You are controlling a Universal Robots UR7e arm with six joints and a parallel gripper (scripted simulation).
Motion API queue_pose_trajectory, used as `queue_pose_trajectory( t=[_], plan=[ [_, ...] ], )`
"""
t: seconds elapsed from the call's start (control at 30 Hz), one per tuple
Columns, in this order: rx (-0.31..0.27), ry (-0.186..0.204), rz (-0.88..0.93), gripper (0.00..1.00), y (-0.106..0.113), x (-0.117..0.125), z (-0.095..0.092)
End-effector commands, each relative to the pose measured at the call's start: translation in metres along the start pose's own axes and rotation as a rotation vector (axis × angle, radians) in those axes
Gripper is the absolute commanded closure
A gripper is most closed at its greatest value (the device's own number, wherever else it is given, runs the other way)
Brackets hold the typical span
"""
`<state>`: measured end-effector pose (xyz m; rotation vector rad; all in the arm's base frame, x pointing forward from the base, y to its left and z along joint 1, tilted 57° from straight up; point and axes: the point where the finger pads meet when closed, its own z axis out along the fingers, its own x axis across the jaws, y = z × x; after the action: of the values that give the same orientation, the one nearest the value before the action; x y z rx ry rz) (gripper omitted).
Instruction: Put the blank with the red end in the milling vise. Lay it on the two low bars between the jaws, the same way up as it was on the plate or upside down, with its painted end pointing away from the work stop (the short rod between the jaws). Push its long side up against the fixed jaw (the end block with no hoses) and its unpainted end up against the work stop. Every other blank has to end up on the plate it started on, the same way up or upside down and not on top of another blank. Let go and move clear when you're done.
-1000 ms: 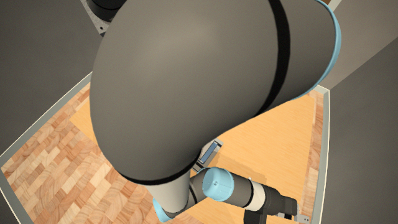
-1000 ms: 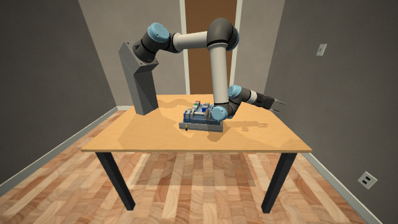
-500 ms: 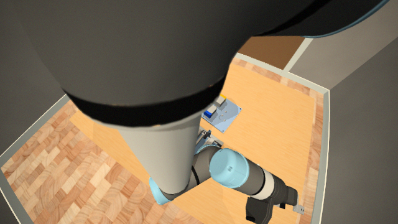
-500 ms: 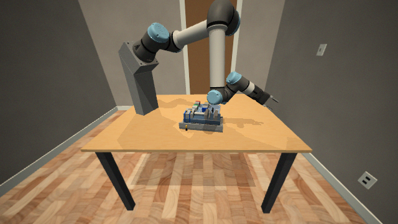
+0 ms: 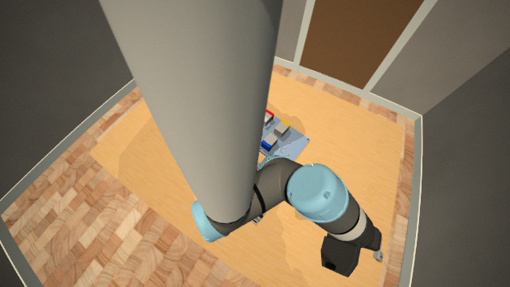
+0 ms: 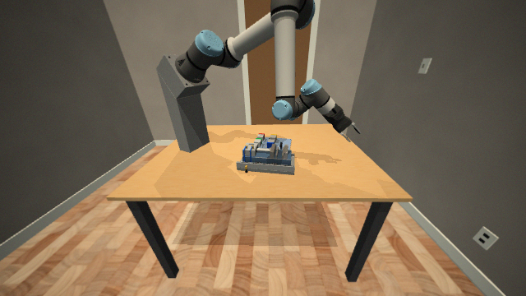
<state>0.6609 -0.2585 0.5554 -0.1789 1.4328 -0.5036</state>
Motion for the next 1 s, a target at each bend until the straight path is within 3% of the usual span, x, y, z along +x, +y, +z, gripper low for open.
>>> queue_pose_trajectory(
  t=[0.0, 0.1, 0.27, 0.67, 0.83, 0.97],
  plan=[
    [0.005, 0.021, 0.005, 0.0, 0.001, -0.001, -0.002],
    [0.005, 0.021, 0.005, 0.0, 0.001, -0.001, -0.002],
    [0.036, 0.23, 0.073, 0.0, 0.024, 0.012, -0.027],
    [0.036, 0.23, 0.073, 0.0, 0.024, 0.012, -0.027],
    [0.068, 0.439, 0.142, 0.0, 0.047, 0.024, -0.052],
    [0.068, 0.439, 0.142, 0.0, 0.047, 0.024, -0.052]
  ],
)
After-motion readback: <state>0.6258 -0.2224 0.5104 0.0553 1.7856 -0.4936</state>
